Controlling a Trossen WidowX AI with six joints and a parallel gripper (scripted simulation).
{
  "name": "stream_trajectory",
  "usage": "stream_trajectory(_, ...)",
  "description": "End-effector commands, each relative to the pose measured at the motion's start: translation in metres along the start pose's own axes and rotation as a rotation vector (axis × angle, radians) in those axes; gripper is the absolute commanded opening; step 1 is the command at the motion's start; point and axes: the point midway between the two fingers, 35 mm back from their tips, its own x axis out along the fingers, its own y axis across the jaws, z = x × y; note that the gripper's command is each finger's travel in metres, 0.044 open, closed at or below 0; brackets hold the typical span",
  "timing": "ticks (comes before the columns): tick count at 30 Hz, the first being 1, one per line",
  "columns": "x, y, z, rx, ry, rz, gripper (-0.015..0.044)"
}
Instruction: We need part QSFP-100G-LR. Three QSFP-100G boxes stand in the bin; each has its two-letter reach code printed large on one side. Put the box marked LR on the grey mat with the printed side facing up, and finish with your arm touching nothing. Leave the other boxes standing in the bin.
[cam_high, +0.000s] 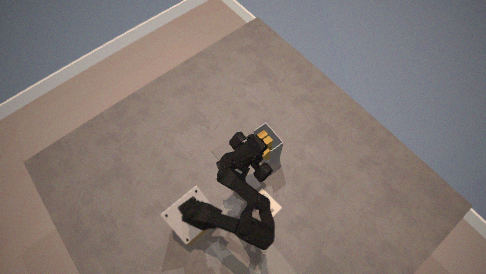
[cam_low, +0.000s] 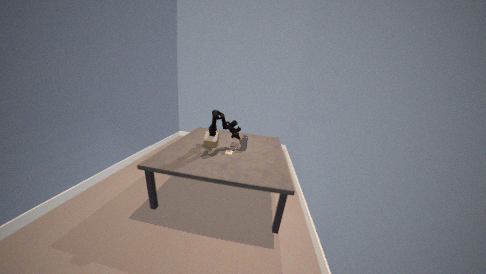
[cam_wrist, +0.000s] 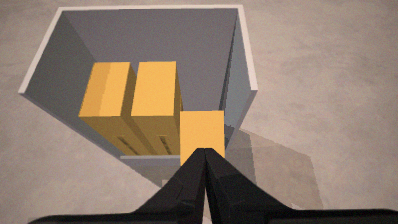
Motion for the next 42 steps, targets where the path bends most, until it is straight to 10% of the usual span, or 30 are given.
stream_trajectory(1,0.001,-0.001,-0.005,-0.003,0.015,-0.008,0.0)
stream_trajectory(42,-0.02,0.0,-0.008,-0.006,0.014,-0.003,0.0)
